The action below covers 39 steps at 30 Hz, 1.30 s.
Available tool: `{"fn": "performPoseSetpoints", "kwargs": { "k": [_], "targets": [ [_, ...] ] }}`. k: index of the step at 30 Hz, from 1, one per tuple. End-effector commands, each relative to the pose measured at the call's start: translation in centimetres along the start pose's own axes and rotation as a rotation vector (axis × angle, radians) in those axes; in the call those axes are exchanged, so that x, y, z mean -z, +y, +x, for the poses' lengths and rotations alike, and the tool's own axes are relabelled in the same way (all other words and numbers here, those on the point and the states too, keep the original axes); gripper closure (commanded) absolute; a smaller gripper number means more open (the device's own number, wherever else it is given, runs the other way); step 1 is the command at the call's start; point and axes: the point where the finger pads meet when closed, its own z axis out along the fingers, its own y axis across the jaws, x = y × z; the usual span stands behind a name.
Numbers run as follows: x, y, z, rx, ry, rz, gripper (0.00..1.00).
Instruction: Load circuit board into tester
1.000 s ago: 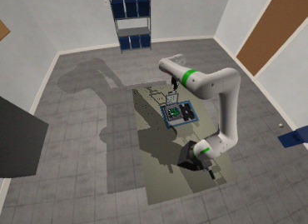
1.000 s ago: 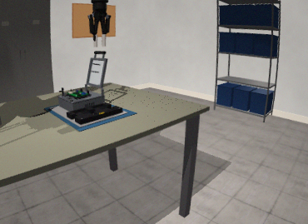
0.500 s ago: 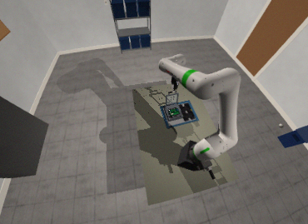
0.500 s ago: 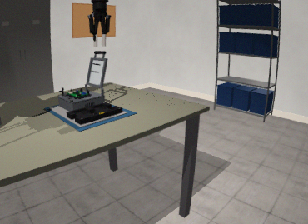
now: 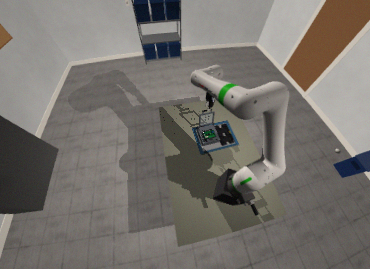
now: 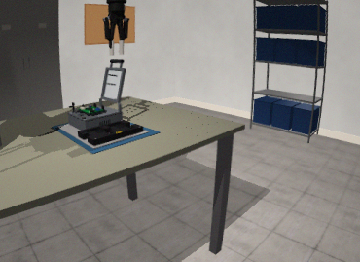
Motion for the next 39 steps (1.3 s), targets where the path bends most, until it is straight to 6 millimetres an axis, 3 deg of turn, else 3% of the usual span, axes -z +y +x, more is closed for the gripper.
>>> {"fn": "performPoseSetpoints", "kwargs": {
  "k": [1, 25, 39],
  "targets": [
    [0.0, 0.0, 0.0, 0.000, 0.000, 0.000, 0.70],
    [-0.7, 0.0, 0.0, 0.000, 0.000, 0.000, 0.70],
    [-3.0, 0.0, 0.0, 0.000, 0.000, 0.000, 0.70]
  ]
}}
